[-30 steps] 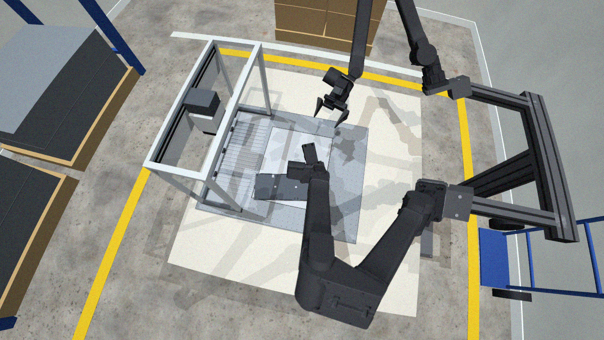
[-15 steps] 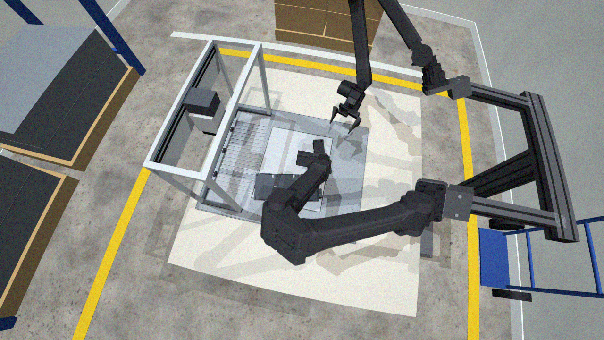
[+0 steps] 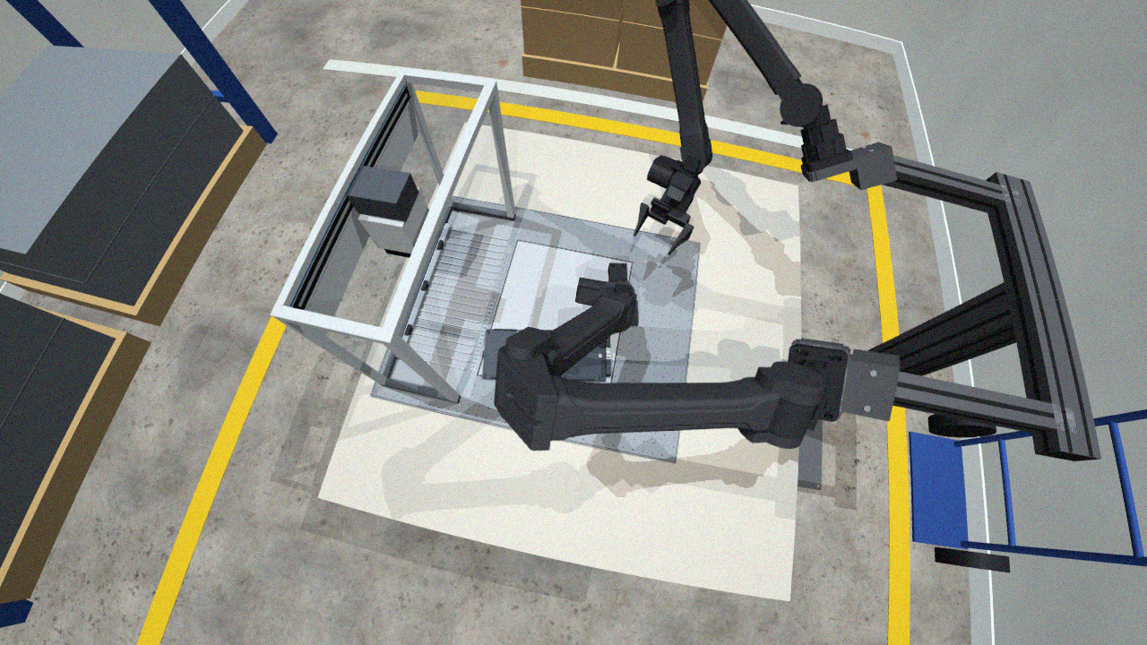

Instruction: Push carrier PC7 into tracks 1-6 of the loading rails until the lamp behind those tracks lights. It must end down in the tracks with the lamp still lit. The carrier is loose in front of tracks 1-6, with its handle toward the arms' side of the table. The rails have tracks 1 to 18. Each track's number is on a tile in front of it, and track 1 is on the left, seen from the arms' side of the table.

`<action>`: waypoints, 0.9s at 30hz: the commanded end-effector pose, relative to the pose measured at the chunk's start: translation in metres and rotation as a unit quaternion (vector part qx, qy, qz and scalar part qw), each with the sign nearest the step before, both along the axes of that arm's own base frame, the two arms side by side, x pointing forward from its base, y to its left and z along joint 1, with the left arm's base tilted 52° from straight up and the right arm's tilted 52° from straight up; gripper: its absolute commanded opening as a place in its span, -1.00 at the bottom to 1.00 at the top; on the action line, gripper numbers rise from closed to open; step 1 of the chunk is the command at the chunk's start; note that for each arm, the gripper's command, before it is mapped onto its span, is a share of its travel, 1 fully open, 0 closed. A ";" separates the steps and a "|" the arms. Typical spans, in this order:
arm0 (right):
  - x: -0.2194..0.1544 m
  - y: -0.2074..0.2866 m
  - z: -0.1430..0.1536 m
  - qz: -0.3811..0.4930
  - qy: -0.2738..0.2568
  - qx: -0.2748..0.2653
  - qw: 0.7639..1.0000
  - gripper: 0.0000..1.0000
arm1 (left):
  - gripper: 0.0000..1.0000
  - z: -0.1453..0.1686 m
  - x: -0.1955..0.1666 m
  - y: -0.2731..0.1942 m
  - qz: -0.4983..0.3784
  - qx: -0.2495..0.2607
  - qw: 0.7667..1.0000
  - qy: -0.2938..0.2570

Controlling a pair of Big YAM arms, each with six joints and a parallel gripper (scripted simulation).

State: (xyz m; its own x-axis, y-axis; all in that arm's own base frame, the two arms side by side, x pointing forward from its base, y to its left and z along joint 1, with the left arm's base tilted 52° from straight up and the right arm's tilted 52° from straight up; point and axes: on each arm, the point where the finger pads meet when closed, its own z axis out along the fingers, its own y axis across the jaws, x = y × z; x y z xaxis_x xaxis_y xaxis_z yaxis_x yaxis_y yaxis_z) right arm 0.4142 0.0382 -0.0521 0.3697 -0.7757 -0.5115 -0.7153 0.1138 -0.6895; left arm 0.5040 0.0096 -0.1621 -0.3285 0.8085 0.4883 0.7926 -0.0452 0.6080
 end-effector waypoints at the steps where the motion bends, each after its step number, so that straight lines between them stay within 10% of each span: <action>1: -0.018 0.007 -0.001 0.011 0.003 -0.003 1.000 1.00 | -1.00 0.010 0.013 -0.001 -0.002 0.001 1.000 -0.017; 27: -0.018 0.007 -0.001 0.011 0.003 -0.003 1.000 1.00 | -1.00 -0.016 0.024 0.020 -0.005 0.004 1.000 -0.006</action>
